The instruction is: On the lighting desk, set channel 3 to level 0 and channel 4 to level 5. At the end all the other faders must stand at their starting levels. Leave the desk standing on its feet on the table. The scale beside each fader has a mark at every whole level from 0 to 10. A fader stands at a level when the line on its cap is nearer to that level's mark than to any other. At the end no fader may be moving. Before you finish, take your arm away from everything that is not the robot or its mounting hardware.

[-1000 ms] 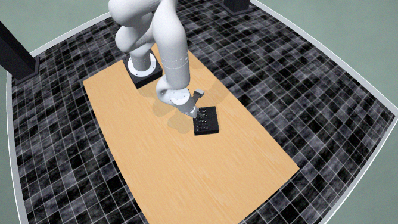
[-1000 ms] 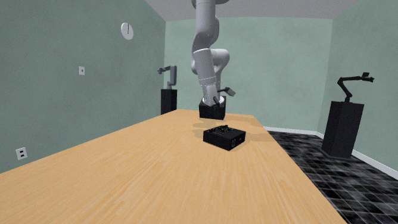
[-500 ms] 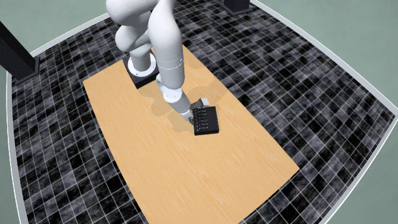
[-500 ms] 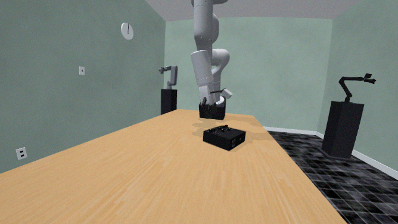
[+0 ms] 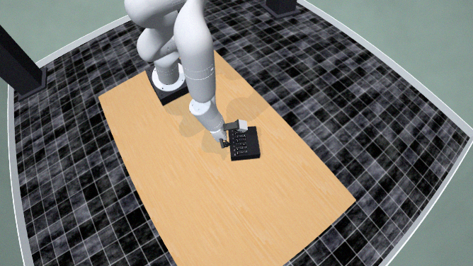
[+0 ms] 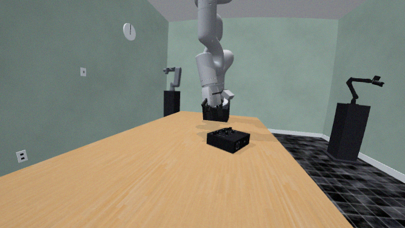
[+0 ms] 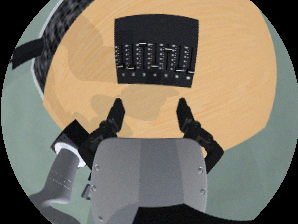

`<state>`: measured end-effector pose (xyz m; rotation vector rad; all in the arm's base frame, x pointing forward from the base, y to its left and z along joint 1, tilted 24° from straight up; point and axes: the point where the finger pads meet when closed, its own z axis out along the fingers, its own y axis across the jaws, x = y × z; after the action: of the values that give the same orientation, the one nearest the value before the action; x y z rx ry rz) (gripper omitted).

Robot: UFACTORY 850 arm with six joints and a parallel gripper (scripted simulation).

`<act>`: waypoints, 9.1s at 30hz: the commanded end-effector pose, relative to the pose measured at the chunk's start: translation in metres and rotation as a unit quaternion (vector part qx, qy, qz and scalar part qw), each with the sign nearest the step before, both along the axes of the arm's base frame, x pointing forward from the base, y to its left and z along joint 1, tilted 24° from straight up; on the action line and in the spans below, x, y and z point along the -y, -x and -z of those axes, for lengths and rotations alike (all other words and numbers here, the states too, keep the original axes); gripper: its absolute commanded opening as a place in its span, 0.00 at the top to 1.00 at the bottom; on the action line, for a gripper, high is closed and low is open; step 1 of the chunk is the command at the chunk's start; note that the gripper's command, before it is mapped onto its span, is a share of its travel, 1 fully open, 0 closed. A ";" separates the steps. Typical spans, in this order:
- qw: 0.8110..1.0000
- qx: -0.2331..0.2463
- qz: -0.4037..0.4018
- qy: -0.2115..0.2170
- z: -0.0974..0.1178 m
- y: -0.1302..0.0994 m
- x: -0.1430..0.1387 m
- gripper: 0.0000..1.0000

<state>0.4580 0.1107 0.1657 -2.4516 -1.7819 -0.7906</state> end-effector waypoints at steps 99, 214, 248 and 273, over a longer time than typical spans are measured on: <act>0.500 -0.106 0.793 -0.331 -0.073 -0.008 -0.055 0.00; -0.014 -0.164 0.902 -0.400 -0.004 -0.030 -0.121 1.00; -0.014 -0.164 0.902 -0.400 0.015 -0.038 -0.121 1.00; -0.014 -0.164 0.902 -0.400 0.016 -0.038 -0.121 1.00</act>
<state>0.4954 0.2319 0.1489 -1.5328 2.3073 -0.2814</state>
